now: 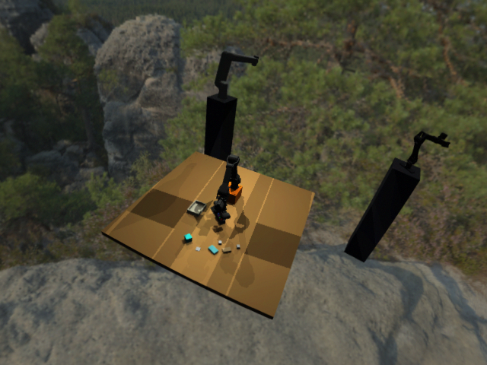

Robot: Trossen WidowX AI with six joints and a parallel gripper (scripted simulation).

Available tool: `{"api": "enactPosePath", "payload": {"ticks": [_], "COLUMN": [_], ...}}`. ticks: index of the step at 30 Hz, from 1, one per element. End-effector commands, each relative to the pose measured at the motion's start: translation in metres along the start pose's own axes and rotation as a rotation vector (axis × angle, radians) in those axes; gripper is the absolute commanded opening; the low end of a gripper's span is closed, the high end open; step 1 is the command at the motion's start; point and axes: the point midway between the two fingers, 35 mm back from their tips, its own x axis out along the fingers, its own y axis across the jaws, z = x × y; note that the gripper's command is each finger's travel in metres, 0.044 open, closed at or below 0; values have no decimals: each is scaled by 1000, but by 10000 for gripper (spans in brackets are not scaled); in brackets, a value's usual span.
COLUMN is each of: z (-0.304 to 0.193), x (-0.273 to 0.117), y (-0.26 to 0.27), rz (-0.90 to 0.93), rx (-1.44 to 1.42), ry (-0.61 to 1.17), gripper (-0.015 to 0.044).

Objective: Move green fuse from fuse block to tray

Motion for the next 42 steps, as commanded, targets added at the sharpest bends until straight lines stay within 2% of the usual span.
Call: {"api": "enactPosePath", "payload": {"ticks": [1, 4, 42], "z": [0, 0, 1], "x": [0, 0, -18], "y": [0, 0, 1], "rz": [0, 0, 2], "rx": [0, 0, 0], "ry": [0, 0, 0], "gripper": [14, 0, 0]}}
